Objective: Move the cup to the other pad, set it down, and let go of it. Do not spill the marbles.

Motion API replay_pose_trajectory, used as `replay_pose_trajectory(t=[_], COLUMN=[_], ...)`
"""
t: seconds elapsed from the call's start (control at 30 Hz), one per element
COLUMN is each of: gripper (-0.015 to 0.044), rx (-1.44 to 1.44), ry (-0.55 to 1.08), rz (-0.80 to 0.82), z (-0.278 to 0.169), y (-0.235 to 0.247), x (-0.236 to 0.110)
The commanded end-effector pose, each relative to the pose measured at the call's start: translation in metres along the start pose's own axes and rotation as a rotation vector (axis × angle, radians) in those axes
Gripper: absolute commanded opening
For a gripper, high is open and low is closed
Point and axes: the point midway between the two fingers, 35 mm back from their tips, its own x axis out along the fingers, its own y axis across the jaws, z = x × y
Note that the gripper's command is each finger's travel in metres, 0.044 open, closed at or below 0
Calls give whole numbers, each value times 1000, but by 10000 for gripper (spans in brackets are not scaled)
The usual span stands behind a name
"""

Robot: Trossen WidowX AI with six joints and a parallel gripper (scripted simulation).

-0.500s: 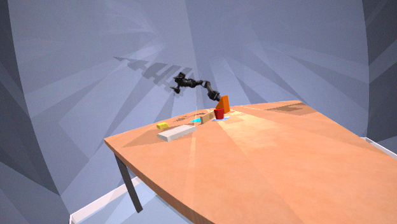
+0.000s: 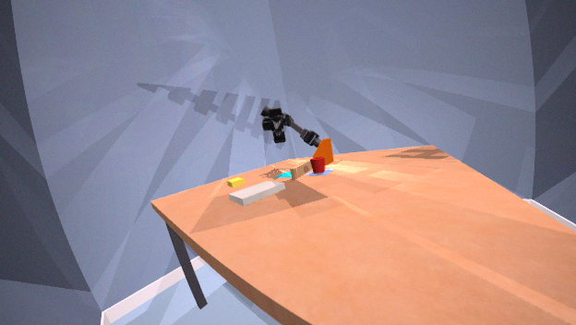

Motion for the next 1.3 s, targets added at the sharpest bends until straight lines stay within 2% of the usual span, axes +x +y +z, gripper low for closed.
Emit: replay_pose_trajectory(t=[0.0, 0.2, 0.37, 0.43, 1.27], gripper=[148, 148, 148, 148, 148], rx=[130, 197, 152, 126, 122], ry=[175, 220, 76, 15, 8], rz=[-266, -684, -995, -1058, -1064], z=[-66, -142, -179, -185, -185], y=[-22, -65, -101, -109, -125], x=[27, 32, 18, 13, 27])
